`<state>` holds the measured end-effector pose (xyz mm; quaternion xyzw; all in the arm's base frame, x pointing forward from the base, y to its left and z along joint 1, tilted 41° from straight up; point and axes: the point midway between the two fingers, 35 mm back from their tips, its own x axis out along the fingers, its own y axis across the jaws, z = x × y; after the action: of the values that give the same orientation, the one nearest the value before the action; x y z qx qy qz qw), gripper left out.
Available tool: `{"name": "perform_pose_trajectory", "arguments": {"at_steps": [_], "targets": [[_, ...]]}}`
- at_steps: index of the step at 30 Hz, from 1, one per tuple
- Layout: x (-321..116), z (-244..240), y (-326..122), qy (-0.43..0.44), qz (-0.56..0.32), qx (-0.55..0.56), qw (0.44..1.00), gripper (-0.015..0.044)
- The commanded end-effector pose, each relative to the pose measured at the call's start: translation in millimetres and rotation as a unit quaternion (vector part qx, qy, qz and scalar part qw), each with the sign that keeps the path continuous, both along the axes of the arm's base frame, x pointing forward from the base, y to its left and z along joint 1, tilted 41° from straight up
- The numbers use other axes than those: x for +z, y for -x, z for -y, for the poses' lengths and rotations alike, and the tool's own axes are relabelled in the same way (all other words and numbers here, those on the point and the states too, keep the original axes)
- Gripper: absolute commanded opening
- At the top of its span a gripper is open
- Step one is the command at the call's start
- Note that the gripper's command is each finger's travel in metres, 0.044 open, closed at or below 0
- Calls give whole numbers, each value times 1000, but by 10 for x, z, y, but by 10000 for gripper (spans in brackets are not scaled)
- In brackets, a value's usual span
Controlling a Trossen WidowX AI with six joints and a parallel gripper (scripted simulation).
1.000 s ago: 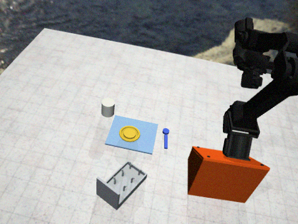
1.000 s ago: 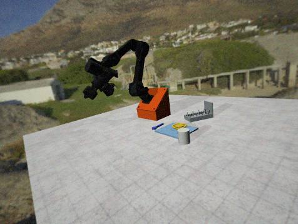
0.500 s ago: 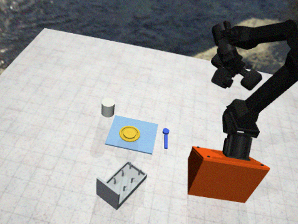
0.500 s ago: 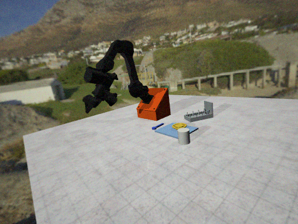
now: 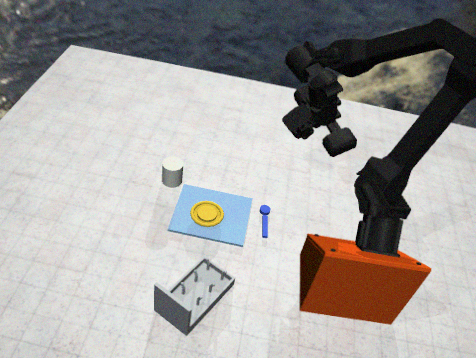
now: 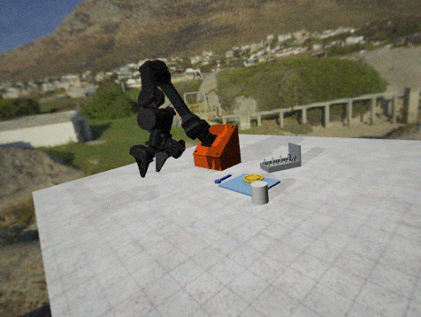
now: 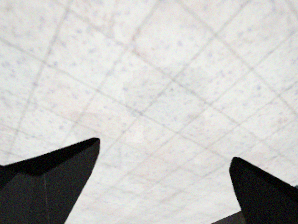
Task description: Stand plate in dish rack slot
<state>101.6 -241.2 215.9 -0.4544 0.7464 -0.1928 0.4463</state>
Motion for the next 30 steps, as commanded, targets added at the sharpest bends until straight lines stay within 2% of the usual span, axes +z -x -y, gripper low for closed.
{"name": "perform_pose_trajectory", "arguments": {"at_steps": [1, 8, 14, 24, 30], "targets": [[-174, -86, -428, -23, 62, 11, 998, 400], [-530, -438, -1118, -71, 154, 11, 985, 400], [-920, -1002, -1637, -109, 215, -2, 971, 400], [-1459, -1836, -2111, -146, 279, -61, 947, 400], [-1489, -1881, -2116, -147, 282, -65, 946, 400]]}}
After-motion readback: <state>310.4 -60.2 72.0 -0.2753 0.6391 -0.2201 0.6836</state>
